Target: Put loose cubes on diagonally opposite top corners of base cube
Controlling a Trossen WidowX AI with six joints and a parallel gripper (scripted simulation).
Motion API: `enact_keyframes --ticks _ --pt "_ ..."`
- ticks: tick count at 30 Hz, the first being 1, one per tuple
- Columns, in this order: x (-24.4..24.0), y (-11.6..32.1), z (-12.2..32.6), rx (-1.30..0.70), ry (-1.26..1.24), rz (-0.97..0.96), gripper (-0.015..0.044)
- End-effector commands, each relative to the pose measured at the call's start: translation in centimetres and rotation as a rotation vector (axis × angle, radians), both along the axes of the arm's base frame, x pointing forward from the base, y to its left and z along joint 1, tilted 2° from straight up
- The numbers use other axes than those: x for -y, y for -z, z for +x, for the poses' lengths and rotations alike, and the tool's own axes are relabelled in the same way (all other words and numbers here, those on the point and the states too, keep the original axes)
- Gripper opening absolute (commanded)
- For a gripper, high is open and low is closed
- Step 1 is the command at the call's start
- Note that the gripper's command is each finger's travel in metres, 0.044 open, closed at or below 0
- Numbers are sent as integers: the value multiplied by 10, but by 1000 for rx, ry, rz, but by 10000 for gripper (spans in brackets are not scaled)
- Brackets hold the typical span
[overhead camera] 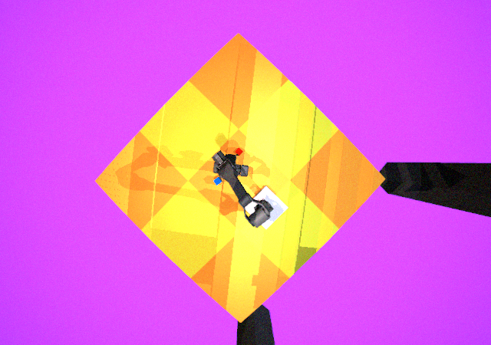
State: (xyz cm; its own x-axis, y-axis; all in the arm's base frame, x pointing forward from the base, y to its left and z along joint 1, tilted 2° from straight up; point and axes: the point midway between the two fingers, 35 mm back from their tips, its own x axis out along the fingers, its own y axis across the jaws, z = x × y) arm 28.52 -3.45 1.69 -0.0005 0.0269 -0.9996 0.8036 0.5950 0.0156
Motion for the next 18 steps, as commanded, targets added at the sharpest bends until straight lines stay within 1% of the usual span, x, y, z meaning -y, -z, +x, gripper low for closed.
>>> enact_keyframes --ticks 1,18 --pt "0 -9 2 4 3 3 105" --pt "3 -61 6 4 3 3 105"
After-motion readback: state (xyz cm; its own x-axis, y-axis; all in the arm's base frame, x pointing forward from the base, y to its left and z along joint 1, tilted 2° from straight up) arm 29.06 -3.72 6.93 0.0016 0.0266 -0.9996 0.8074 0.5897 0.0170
